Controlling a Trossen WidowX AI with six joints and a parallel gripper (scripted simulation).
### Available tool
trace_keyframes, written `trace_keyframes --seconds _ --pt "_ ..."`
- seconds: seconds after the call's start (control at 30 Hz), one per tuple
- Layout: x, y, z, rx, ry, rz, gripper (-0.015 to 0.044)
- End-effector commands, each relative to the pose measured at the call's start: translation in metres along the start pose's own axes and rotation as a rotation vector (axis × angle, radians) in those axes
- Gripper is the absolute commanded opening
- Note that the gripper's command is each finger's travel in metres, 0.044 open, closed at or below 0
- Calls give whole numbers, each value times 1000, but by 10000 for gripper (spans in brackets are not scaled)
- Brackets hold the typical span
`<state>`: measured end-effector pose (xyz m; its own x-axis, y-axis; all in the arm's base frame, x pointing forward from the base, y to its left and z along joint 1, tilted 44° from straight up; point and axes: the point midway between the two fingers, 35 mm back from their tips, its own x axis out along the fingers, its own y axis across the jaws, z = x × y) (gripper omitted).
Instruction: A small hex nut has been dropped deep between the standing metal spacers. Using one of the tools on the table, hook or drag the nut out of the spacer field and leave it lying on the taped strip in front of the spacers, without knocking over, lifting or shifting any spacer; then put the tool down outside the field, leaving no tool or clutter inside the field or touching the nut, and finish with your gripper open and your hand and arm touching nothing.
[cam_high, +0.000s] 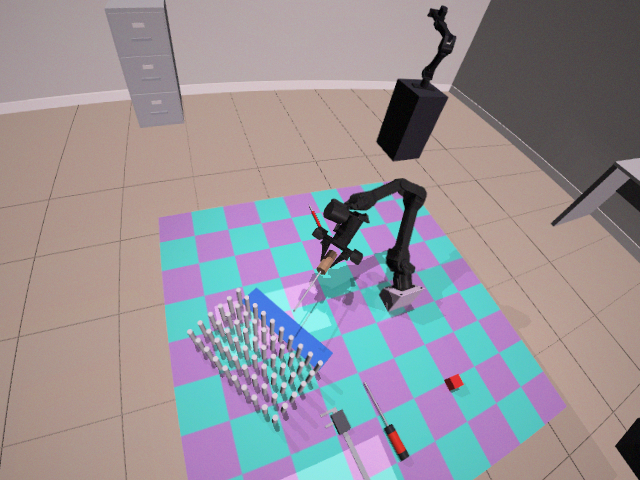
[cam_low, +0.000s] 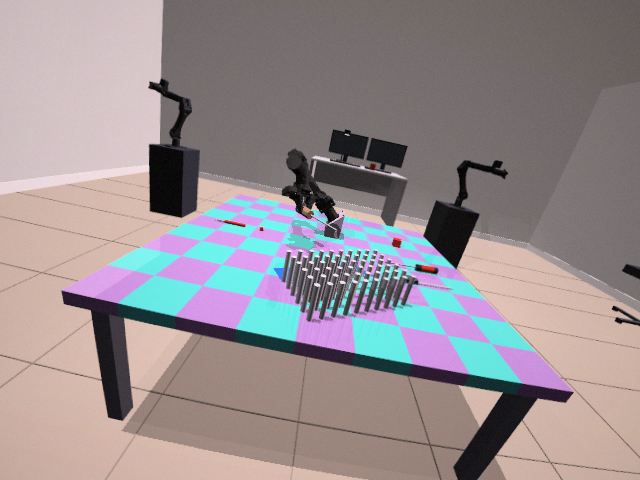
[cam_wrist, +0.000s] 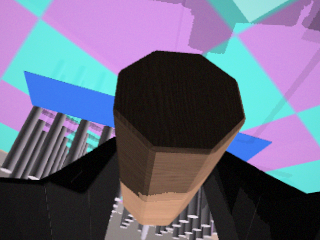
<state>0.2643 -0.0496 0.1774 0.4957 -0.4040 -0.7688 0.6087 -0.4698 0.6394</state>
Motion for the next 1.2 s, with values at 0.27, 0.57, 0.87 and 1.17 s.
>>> trace_keyframes --seconds 0.27,0.57,0.87,1.17 --pt "-14 29 9 -317 25 87 0" --pt "-23 47 20 -557 5 150 0" --pt "-34 65 32 -799 -41 211 0" --pt "-46 82 46 -1042 -111 263 0"
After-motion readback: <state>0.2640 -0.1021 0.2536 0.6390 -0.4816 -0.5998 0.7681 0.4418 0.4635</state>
